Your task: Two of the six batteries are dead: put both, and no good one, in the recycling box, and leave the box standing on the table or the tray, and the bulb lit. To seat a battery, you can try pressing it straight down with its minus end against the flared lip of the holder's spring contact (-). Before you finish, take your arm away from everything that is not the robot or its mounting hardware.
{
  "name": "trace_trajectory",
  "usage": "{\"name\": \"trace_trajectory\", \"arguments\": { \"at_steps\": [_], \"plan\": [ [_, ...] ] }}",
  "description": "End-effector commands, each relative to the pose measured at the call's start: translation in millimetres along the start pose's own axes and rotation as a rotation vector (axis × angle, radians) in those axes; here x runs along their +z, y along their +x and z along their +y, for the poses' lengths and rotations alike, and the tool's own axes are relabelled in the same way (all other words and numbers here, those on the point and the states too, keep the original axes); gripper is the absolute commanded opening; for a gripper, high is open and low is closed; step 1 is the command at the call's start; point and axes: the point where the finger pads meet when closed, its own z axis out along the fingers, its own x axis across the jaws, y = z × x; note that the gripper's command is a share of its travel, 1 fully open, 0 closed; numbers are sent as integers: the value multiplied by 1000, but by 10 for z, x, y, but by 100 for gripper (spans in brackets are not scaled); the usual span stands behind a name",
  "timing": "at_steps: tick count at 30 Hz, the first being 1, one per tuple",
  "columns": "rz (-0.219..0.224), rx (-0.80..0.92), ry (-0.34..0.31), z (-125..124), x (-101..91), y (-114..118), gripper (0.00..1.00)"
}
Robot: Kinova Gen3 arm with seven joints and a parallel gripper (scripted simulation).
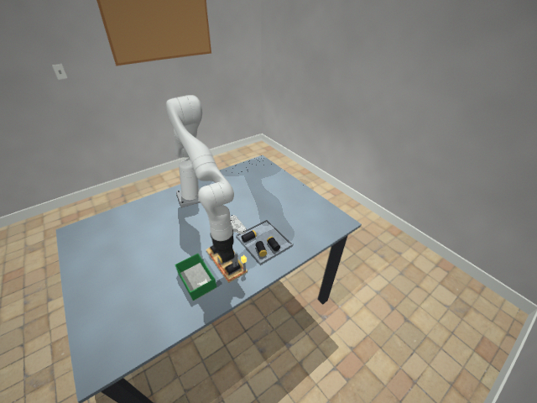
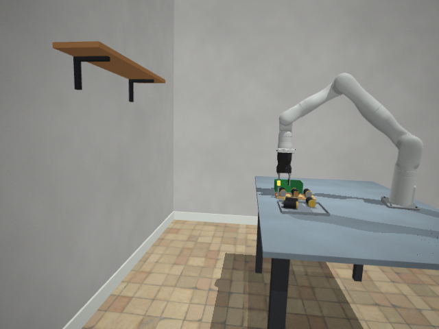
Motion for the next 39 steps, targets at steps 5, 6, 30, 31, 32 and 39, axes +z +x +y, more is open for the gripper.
{"name": "trace_trajectory", "arguments": {
  "at_steps": [5, 6, 30, 31, 32, 39],
  "plan": [
    [17, 1, -5, 15, -216, 46, 90],
    [17, 1, -5, 15, -219, 46, 90],
    [17, 1, -5, 15, -219, 46, 90],
    [17, 1, -5, 15, -219, 46, 90],
    [17, 1, -5, 15, -219, 46, 90],
    [17, 1, -5, 15, -221, 46, 90]
  ]
}}
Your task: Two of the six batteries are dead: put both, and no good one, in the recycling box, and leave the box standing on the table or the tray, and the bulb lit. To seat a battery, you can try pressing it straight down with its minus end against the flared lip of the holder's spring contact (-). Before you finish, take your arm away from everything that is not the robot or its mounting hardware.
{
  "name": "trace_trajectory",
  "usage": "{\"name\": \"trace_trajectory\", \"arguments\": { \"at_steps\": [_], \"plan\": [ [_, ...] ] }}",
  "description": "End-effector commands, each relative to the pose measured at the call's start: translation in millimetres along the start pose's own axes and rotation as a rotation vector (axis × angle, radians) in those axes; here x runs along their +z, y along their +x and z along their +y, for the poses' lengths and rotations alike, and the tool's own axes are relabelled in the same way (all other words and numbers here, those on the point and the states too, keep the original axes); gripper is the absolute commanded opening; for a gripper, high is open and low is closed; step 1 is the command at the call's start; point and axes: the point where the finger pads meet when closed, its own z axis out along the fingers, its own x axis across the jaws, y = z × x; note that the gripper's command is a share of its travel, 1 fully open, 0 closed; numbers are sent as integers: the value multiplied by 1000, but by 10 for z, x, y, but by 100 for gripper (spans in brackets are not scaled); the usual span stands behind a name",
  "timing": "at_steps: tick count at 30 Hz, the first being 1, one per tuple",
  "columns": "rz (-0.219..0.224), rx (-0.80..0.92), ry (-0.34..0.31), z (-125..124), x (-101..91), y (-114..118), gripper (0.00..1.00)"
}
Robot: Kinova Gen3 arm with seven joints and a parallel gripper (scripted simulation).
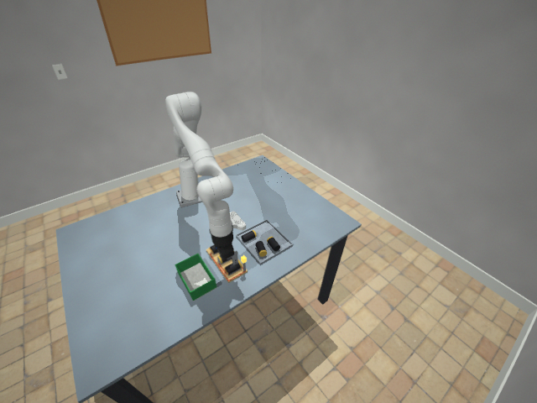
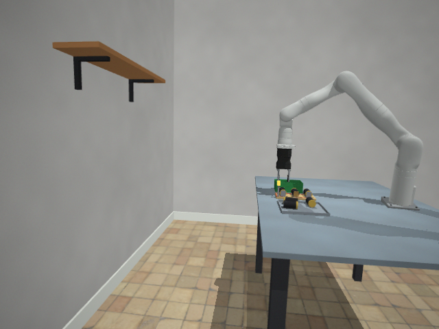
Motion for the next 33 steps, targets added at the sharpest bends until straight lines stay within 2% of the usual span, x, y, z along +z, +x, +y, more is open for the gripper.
{"name": "trace_trajectory", "arguments": {
  "at_steps": [1, 5, 10, 13, 33],
  "plan": [
    [3, 0, -1, 2, -26, 7, 90],
    [3, 0, -1, 2, -98, 7, 90],
    [3, 0, -1, 1, -448, 6, 90],
    [3, 0, -1, 1, -572, 5, 90],
    [3, 0, -1, -7, -585, 1, 90]
  ]
}}
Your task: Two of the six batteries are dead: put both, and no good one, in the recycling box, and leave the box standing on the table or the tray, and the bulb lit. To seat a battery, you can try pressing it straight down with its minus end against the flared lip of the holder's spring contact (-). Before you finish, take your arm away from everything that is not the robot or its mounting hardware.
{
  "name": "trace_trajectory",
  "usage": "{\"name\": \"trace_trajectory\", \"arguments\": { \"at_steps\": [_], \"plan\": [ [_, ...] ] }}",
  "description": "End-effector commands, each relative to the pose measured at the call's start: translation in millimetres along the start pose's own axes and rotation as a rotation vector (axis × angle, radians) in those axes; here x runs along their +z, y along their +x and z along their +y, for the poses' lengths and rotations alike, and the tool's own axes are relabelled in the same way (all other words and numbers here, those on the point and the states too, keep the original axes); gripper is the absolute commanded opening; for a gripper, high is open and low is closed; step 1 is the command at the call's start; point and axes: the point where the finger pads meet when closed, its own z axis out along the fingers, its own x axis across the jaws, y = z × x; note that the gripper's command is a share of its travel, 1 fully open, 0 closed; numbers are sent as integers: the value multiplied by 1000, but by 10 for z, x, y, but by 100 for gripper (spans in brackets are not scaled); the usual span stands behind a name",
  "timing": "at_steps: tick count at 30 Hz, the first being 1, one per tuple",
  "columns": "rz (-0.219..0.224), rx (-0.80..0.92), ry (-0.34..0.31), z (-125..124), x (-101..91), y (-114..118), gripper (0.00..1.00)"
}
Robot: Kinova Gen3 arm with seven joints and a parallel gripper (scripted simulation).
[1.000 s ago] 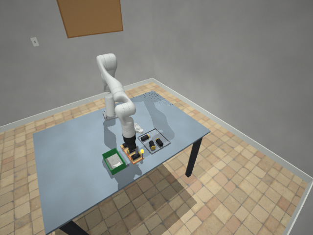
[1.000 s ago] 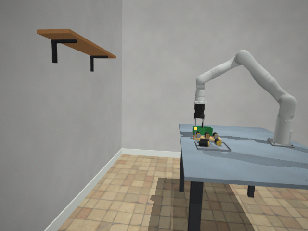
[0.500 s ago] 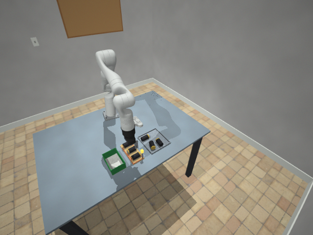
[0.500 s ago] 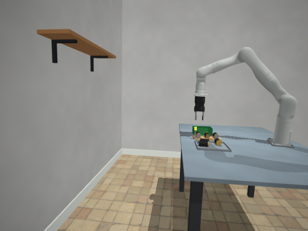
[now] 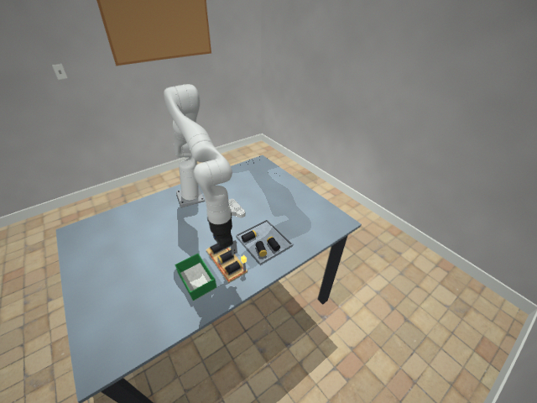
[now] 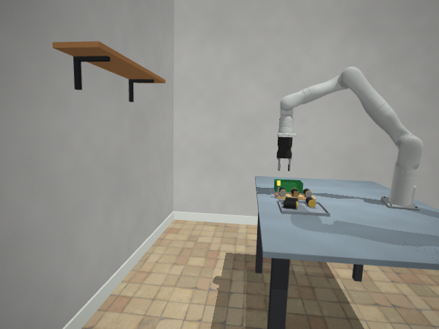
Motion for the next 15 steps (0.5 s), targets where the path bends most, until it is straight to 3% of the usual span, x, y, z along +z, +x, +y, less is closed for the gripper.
{"name": "trace_trajectory", "arguments": {
  "at_steps": [1, 15],
  "plan": [
    [3, 1, -1, 1, -13, 5, 90],
    [3, 9, -1, 1, -13, 5, 90]
  ]
}}
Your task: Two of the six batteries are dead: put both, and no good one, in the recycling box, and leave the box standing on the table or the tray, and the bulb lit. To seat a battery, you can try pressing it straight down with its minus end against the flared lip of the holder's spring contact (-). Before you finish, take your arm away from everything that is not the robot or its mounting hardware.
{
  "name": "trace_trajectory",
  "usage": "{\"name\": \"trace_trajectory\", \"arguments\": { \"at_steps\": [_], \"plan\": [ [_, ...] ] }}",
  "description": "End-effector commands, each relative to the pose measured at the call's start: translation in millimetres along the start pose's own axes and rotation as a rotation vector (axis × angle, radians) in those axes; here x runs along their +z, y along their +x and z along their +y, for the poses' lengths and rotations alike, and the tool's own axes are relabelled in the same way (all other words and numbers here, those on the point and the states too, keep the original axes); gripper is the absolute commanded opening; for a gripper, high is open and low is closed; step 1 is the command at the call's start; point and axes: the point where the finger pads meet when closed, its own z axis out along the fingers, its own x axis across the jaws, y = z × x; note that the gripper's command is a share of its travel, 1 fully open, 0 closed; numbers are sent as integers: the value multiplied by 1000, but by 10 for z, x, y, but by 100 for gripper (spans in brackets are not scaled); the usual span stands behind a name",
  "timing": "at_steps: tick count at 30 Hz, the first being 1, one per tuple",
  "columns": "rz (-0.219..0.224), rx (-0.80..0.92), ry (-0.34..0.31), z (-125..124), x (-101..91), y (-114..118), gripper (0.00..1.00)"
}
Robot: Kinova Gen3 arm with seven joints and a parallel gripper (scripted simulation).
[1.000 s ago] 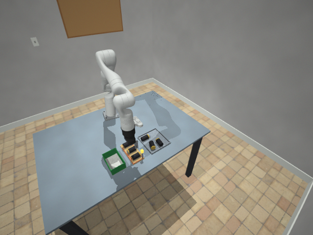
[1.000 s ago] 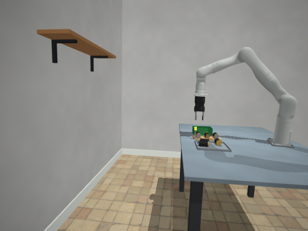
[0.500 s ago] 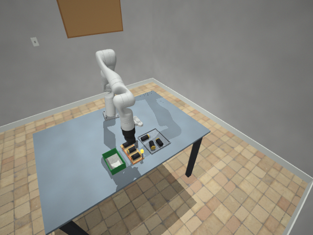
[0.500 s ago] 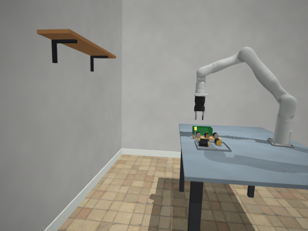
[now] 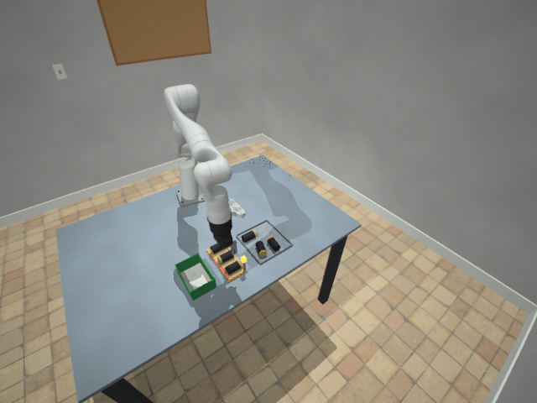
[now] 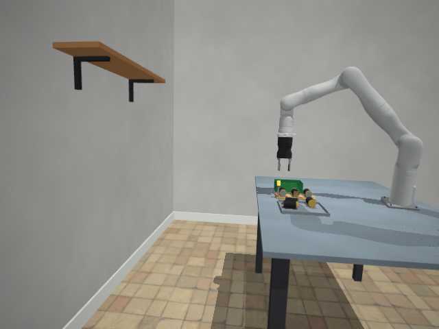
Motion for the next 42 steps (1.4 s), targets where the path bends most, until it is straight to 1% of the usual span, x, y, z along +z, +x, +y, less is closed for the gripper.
{"name": "trace_trajectory", "arguments": {
  "at_steps": [1, 8, 9, 11, 17, 20, 22, 42],
  "plan": [
    [3, 0, -1, 1, -13, 5, 90],
    [3, 0, -1, 1, 36, 6, 90],
    [3, 0, -1, 1, 75, 6, 90],
    [3, 0, -1, 1, 185, 6, 90],
    [3, 0, -1, 1, 615, 7, 90],
    [3, 0, -1, 1, 740, 7, 90],
    [3, 0, -1, 1, 765, 7, 90],
    [3, 0, -1, 1, 766, 7, 90]
  ]
}}
